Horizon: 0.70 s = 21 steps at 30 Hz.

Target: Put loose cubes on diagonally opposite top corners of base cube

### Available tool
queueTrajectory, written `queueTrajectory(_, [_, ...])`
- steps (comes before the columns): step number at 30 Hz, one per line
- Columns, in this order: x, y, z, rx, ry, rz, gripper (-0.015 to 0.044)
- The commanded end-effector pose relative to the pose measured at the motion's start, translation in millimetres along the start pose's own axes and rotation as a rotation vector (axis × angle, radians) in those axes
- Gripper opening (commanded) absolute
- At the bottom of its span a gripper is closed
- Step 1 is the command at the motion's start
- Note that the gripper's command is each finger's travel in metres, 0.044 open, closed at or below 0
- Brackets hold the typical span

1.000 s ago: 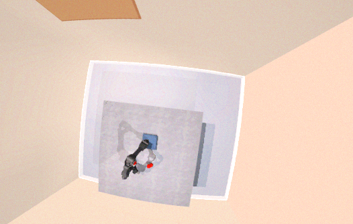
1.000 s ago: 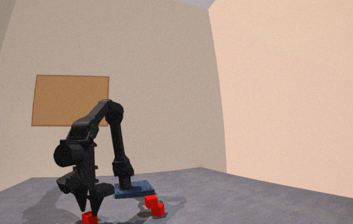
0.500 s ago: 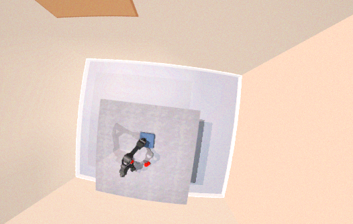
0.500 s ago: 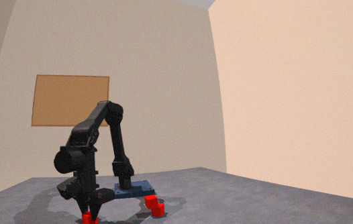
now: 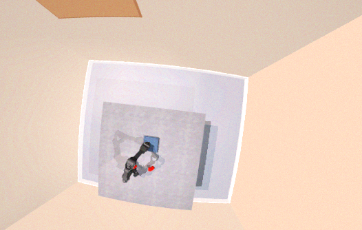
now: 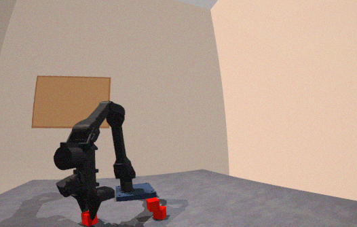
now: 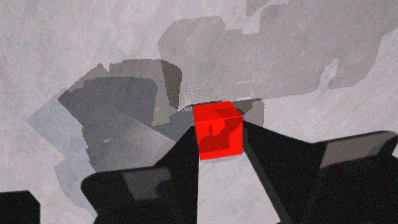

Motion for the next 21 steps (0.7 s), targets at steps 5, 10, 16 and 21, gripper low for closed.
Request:
queueTrajectory(5, [4, -19, 1, 0.002, 0.004, -0.012, 0.0105])
queueTrajectory(10, [5, -28, 2, 0.002, 0.001, -0.009, 0.0105])
queueTrajectory(16, [5, -39, 2, 0.001, -0.002, -0.005, 0.0105])
queueTrajectory(21, [5, -48, 3, 0.000, -0.006, -0.001, 0.0105])
Point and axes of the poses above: the point midway between the two fingers, 35 mm back from their tips, its own y axis out along the fingers, its own z axis across the jaws, x = y × z, the point moved 9 cm from there along -y, back along the fingers, and after that the axes turned 1 degree about y, right-handed, at the moved point
